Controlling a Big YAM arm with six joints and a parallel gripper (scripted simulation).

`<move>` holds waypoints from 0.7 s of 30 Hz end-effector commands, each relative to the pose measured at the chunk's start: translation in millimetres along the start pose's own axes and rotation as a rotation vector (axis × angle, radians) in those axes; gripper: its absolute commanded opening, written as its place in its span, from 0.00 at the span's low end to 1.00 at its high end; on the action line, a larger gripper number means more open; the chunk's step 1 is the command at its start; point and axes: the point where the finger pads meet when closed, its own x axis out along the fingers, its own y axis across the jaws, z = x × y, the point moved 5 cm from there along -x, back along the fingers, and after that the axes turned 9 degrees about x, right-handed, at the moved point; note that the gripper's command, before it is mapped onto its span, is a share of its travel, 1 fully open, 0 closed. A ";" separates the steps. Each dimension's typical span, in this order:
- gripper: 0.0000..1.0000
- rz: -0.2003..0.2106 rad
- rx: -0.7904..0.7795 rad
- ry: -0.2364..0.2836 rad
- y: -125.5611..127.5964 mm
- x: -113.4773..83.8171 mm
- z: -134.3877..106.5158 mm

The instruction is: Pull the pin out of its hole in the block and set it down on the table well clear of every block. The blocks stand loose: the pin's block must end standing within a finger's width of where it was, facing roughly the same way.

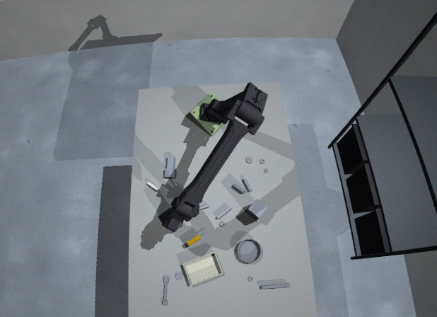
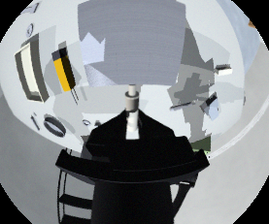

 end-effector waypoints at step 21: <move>0.00 0.005 -0.010 -0.007 3.1 4.1 -11.9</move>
